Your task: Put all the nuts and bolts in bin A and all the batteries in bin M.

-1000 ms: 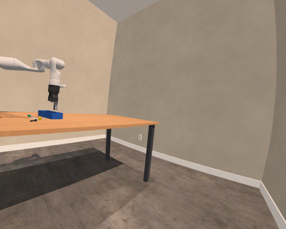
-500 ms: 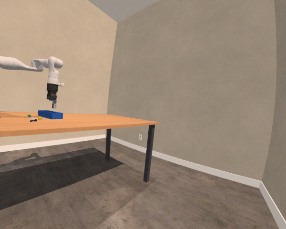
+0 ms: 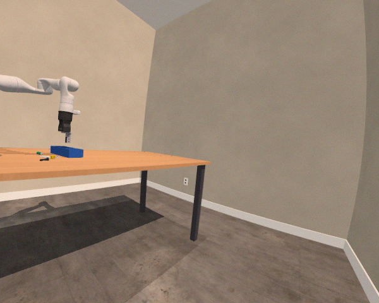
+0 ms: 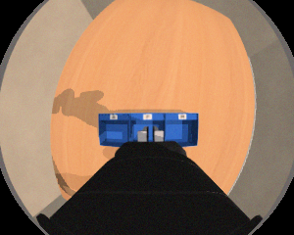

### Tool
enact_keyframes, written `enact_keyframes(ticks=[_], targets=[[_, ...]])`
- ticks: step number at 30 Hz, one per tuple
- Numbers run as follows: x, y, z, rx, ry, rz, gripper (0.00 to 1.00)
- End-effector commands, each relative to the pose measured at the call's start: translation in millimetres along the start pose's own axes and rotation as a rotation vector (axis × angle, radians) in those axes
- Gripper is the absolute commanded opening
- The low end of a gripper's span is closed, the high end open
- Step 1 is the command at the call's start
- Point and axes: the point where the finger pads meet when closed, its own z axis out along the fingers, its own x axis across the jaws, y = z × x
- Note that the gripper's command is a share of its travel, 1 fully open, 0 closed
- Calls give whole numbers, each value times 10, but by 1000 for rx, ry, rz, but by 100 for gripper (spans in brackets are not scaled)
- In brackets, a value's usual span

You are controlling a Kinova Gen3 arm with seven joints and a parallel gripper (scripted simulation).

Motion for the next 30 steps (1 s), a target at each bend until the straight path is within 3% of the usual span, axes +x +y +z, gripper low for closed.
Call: enact_keyframes(ticks=[1,17,30], targets=[[-34,5,-14,-3,6,-4,31],[-27,-7,418,2,4,-8,31],[-37,3,611,-2,1,-5,31]])
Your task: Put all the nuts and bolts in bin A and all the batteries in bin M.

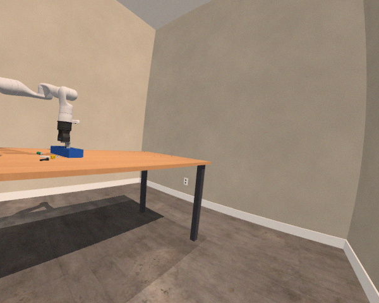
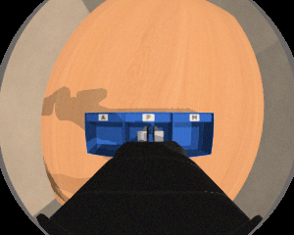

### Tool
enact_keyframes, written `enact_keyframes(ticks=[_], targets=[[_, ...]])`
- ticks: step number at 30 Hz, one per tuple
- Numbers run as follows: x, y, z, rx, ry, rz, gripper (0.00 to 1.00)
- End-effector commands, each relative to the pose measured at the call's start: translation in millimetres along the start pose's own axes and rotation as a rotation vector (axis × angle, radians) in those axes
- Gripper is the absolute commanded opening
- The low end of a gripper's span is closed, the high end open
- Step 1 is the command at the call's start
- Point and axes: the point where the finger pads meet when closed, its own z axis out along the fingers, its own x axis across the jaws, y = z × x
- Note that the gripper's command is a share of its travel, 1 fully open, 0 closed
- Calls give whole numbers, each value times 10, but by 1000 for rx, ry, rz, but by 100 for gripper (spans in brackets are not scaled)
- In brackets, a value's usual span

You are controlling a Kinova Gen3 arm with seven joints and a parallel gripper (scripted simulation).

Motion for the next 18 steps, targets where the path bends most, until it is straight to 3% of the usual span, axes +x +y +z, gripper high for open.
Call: enact_keyframes(ticks=[1,18], targets=[[-4,16,30,-2,0,1,31],[-2,7,10,-1,0,1,31]])
